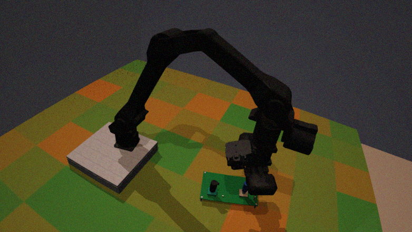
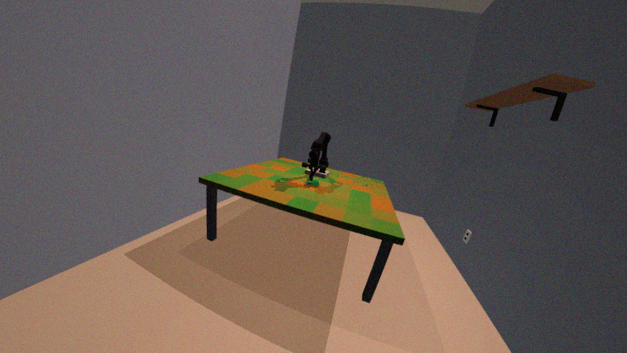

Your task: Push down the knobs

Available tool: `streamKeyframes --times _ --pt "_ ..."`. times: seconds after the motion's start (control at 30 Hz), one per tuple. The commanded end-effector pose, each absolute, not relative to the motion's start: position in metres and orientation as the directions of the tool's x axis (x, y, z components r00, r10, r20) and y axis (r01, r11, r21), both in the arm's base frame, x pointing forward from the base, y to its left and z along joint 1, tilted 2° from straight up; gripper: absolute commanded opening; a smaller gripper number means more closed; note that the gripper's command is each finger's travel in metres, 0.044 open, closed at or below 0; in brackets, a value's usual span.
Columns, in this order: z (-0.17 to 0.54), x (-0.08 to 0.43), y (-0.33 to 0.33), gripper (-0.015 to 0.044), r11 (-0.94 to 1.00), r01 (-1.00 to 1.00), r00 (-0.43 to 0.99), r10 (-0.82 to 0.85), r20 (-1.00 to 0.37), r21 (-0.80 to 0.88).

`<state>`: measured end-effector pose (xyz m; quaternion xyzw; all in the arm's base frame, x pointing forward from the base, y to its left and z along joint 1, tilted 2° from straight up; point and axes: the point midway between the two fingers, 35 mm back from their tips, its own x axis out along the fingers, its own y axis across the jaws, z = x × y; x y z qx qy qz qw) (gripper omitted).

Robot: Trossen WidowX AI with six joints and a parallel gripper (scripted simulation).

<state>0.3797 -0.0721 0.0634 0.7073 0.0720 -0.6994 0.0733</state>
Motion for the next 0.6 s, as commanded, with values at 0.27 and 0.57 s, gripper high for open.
streamKeyframes --times 0.27,0.57 --pt "0.0559 0.3802 -0.0730 0.0000 -0.980 0.201 0.007 -0.005 -1.000 0.006" --pt "0.0559 0.3802 -0.0730 0.0000 -0.980 0.201 0.007 -0.005 -1.000 0.006"
